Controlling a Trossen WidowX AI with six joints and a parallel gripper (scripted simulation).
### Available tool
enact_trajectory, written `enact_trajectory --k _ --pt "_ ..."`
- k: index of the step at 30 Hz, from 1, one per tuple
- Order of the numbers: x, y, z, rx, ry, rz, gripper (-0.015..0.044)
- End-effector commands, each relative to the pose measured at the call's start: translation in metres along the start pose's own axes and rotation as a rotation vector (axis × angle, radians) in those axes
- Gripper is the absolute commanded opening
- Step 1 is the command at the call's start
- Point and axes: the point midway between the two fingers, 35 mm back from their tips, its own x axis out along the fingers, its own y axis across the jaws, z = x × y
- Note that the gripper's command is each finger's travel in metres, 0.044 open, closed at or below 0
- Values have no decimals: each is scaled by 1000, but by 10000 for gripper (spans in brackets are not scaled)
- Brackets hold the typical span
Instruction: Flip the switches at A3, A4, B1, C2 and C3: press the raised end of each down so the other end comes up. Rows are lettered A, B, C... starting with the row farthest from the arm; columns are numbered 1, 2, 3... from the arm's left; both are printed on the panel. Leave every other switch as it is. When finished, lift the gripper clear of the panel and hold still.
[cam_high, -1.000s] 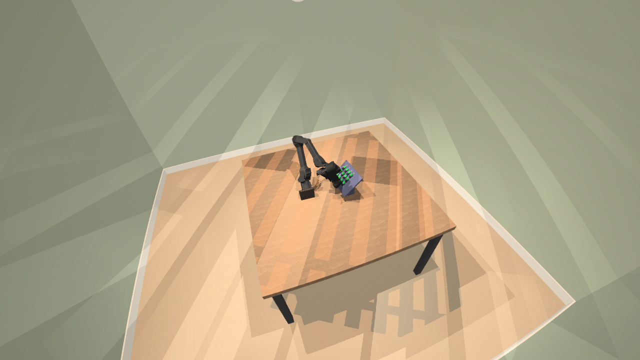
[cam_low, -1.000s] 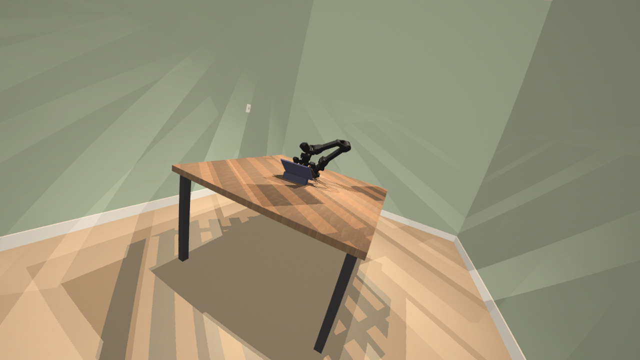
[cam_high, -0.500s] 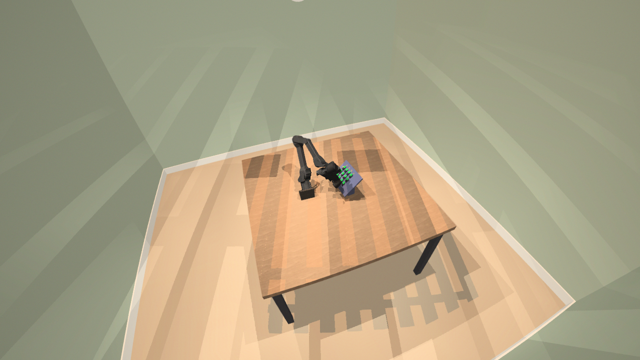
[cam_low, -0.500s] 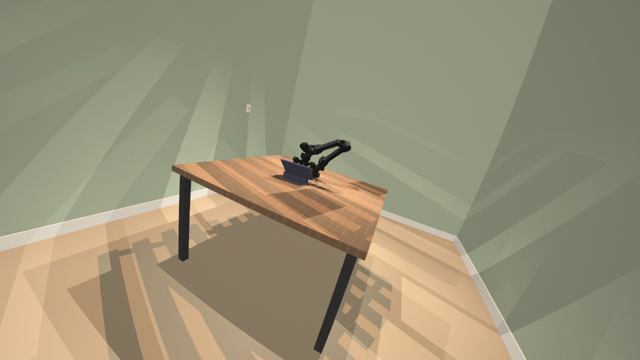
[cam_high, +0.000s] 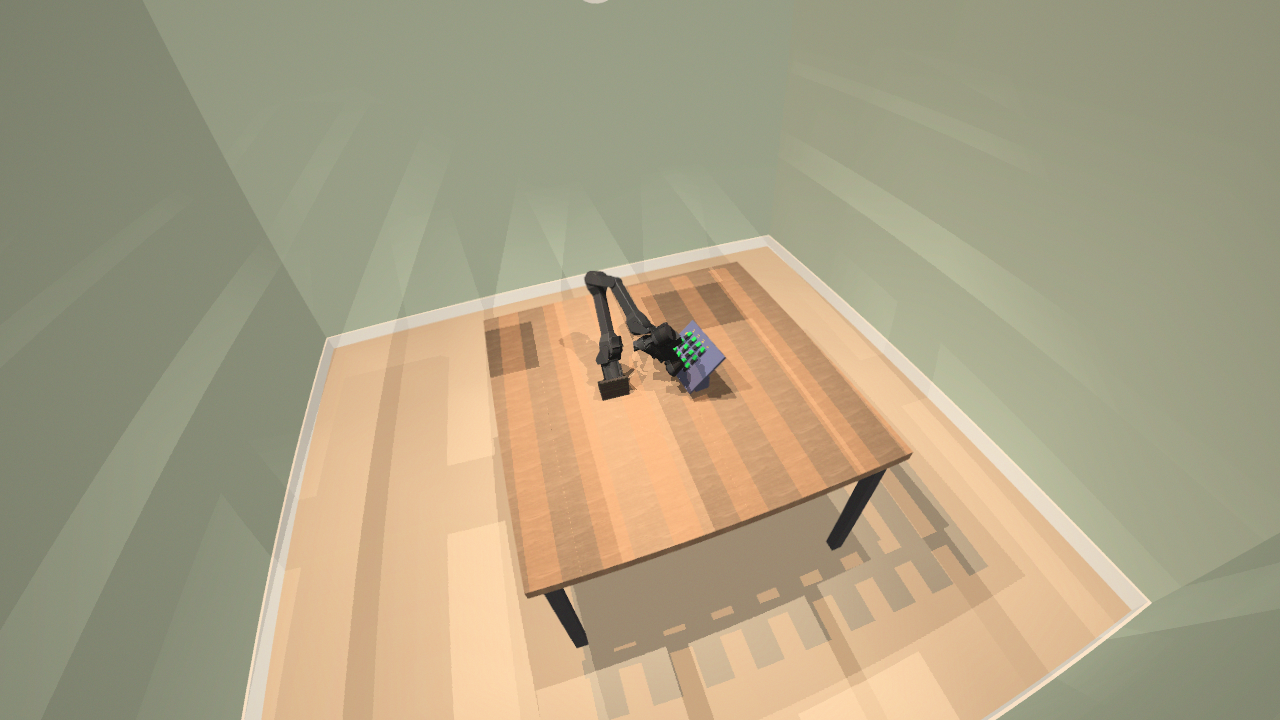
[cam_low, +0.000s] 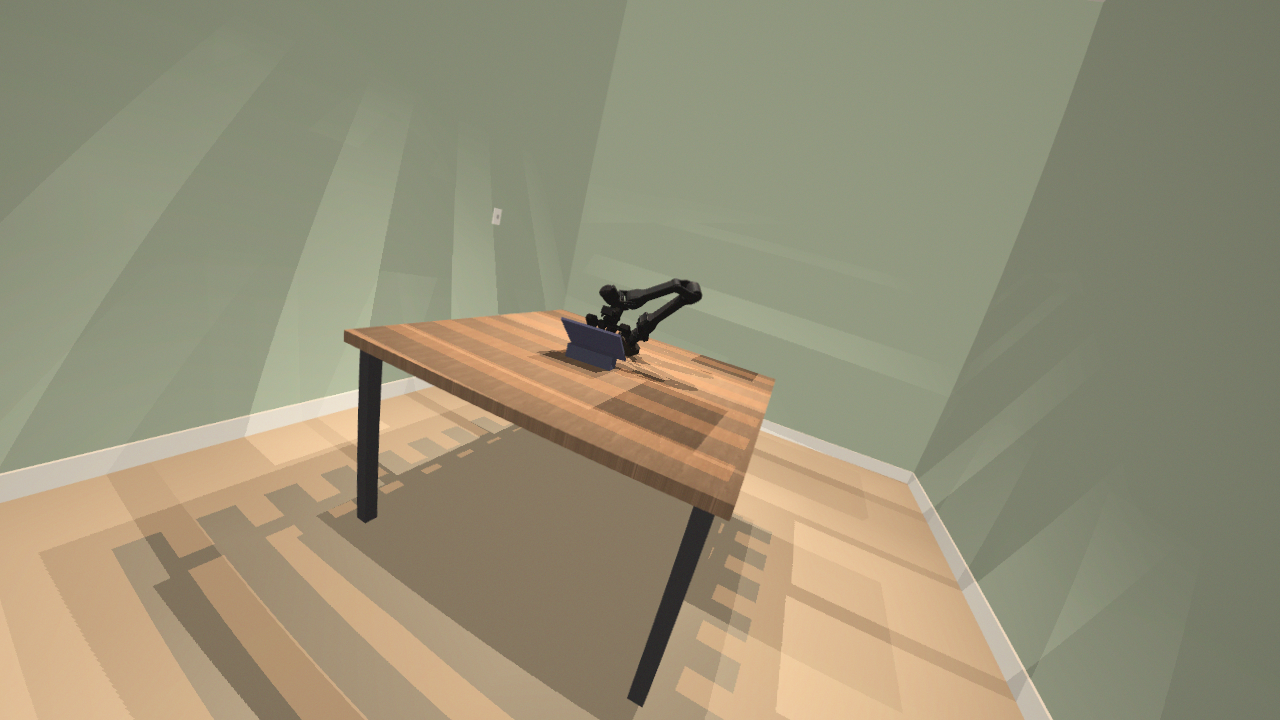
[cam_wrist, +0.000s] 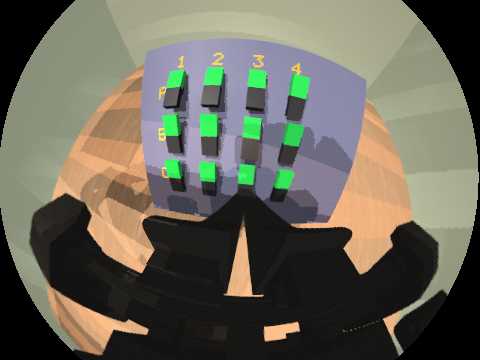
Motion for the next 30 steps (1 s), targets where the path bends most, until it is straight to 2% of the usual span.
enact_trajectory --k 1,30 --pt "1 0 -2 9 4 -2 0" --pt "5 0 -3 9 4 -2 0"
